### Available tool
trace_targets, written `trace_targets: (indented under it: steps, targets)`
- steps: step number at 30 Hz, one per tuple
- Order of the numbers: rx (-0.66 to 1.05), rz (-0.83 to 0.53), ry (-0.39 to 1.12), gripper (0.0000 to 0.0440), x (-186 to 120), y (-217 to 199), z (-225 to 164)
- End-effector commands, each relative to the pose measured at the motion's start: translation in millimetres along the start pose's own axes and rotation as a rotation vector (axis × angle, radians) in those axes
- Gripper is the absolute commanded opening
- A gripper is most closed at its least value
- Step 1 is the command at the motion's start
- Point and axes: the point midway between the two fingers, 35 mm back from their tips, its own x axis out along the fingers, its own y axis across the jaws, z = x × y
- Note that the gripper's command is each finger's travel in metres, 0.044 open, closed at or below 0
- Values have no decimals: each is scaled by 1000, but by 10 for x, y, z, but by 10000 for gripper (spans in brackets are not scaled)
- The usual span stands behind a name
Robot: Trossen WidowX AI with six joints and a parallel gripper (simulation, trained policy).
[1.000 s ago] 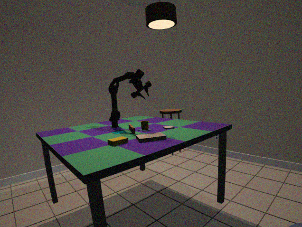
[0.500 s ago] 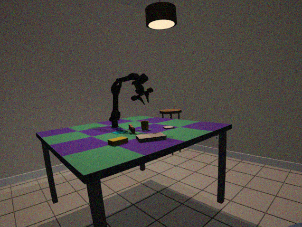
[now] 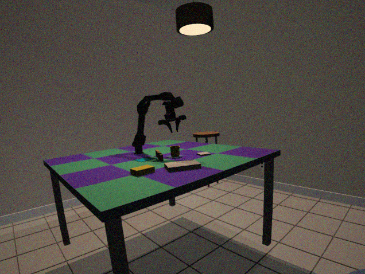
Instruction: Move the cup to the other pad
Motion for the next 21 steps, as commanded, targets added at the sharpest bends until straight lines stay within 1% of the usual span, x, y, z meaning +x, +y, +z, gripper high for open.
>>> trace_targets:
  steps: [1, 10, 21]
  targets:
    - [9, -52, 15, 170, 95, -42, -19]
    - [28, -185, 49, 177, 349, -185, -84]
    - [61, -287, 60, 191, 696, -317, -135]
